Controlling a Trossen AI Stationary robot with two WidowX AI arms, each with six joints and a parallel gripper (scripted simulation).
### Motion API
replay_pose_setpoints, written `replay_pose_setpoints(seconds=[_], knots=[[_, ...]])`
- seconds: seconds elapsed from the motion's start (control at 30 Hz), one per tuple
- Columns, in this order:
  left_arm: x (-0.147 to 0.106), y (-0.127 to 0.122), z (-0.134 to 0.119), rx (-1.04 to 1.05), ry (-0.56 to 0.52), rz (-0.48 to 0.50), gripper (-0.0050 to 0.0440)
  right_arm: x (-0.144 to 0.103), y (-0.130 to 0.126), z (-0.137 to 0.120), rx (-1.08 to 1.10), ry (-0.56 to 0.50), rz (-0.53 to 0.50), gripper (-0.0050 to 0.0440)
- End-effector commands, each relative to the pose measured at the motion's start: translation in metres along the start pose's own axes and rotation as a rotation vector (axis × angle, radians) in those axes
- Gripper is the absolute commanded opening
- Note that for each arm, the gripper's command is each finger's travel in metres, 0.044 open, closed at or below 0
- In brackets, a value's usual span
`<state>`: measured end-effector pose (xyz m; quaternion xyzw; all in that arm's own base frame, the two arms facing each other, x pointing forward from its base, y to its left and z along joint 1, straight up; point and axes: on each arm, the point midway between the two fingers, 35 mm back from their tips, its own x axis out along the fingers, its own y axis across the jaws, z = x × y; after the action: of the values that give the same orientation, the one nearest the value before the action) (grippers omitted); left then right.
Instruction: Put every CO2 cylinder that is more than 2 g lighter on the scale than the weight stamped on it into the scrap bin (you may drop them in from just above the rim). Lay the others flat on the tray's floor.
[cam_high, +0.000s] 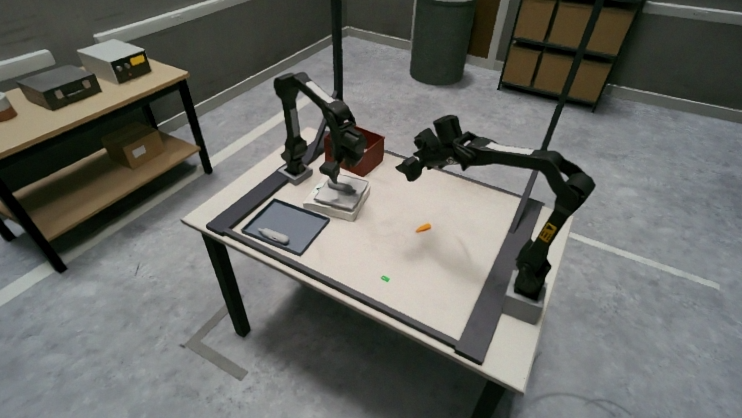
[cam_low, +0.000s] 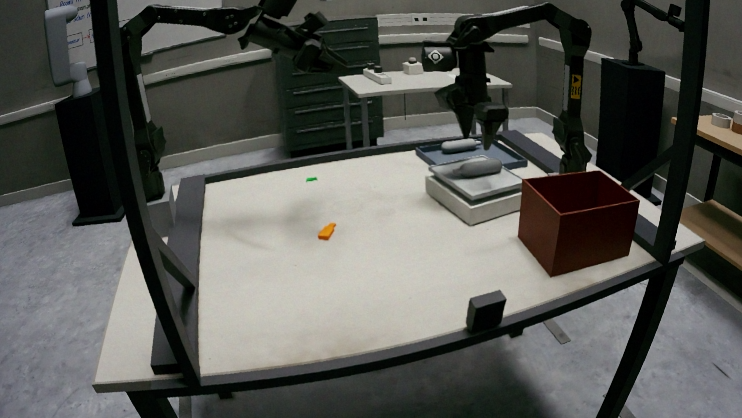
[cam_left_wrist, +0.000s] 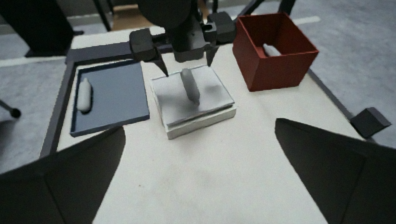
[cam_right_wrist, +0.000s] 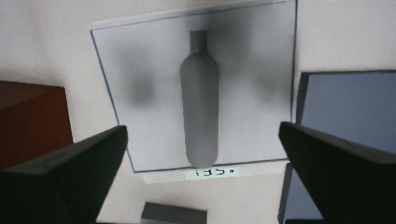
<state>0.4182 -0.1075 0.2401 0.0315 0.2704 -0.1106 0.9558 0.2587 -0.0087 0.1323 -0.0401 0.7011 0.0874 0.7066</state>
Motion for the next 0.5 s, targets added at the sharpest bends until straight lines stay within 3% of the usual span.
replay_pose_setpoints(seconds=[0.0,0.23,0.47], knots=[[0.001,0.003,0.015,-0.004,-0.021,0.004,0.044,-0.009,-0.001,-0.004,0.019,-0.049,-0.019,0.044],[0.045,0.012,0.058,-0.011,-0.025,0.019,0.044,-0.004,-0.003,-0.053,0.153,-0.161,-0.064,0.044],[0.081,0.021,0.082,-0.019,-0.028,0.032,0.044,0.001,-0.004,-0.1,0.283,-0.267,-0.107,0.044]])
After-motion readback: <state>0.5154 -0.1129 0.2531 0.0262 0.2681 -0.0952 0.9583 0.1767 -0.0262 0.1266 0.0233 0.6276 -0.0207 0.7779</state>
